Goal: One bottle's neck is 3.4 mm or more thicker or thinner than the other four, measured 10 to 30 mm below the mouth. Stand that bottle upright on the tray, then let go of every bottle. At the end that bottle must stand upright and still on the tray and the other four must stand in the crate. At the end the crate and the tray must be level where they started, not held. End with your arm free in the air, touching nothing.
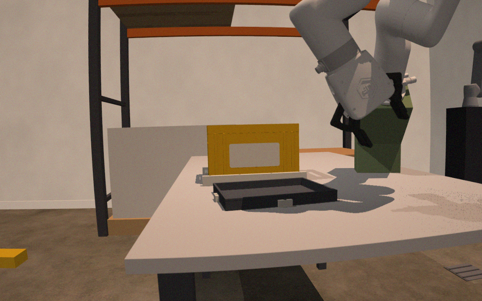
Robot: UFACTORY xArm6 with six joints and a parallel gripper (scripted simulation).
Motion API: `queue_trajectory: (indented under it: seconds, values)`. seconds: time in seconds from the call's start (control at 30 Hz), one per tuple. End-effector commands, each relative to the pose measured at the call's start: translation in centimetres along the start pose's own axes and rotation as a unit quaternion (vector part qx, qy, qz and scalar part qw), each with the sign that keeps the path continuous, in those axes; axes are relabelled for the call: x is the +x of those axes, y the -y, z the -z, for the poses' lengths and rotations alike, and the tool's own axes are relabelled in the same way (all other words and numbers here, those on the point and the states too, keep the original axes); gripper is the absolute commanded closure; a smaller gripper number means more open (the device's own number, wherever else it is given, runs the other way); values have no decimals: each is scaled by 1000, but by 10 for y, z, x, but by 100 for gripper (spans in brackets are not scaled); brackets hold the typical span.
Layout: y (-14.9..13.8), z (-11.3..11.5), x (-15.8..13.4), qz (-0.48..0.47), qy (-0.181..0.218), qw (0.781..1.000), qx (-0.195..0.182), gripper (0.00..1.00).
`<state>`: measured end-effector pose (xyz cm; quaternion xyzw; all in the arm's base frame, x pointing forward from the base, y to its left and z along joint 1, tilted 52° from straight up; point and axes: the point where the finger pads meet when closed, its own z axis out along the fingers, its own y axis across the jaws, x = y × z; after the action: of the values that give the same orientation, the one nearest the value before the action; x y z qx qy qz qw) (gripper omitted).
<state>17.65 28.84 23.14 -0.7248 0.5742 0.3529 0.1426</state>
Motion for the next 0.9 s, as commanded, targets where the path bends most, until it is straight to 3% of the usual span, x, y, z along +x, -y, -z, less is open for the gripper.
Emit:
queue_trajectory:
  seconds: [0.0, 0.27, 0.4, 0.53, 0.6, 0.7, 0.73, 0.8, 0.83, 0.87]
  values:
    - [19, 18, 16, 78, -30, 996, 12, 0]
    - [43, 44, 39, 167, -77, 983, 25, 0]
    - [60, 68, 60, 238, -119, 964, 27, 0]
    - [62, 70, 62, 244, -123, 962, 27, 0]
    - [75, 93, 81, 301, -159, 940, 23, 0]
    - [79, 99, 86, 316, -170, 933, 20, 0]
    - [86, 112, 97, 345, -189, 919, 14, 0]
    - [87, 115, 99, 350, -193, 917, 13, 0]
    - [93, 129, 111, 379, -213, 900, 5, 0]
    - [94, 131, 112, 383, -216, 898, 4, 0]
